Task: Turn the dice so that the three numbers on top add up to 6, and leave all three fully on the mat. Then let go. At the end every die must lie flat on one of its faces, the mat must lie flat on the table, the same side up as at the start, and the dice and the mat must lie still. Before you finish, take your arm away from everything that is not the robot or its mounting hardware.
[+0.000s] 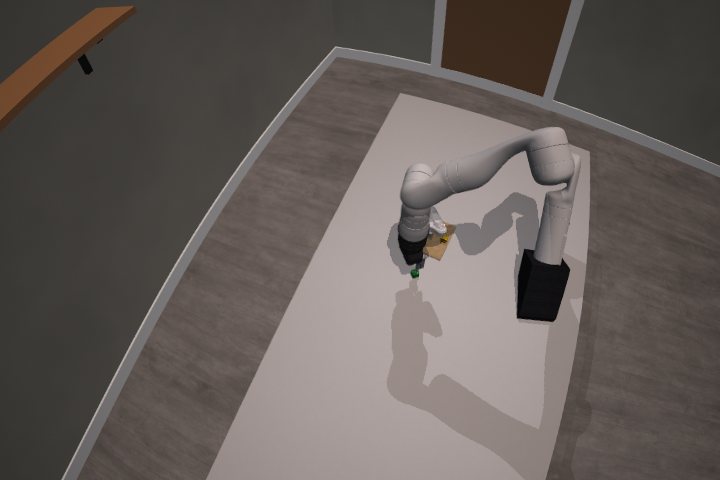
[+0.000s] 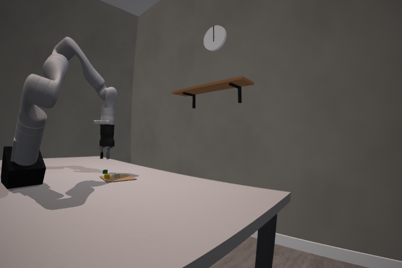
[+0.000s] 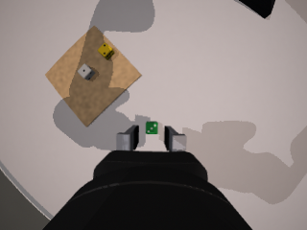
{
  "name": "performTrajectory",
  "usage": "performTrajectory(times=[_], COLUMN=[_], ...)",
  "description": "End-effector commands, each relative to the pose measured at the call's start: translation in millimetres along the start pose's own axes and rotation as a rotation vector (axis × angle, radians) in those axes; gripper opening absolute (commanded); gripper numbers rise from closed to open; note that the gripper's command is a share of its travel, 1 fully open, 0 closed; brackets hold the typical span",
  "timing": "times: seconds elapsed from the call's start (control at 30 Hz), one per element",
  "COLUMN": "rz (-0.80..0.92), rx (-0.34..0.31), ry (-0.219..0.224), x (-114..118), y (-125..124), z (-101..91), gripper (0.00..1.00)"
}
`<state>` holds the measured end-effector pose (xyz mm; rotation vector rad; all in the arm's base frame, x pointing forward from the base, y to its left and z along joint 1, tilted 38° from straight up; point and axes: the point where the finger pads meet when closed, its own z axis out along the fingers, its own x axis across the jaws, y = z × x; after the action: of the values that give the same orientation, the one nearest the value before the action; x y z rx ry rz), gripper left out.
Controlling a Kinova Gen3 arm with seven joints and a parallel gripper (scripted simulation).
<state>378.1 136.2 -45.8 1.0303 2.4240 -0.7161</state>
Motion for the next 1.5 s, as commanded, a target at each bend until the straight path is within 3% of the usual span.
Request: performTrajectory(times=[0.0,1.47], rz=[0.0,0.0], rx=[-0.001,-0.001], ry=[0.0,0.0], x=[0,0], y=[0,1], z=[0.1,46.9], gripper=[0.7,0.7])
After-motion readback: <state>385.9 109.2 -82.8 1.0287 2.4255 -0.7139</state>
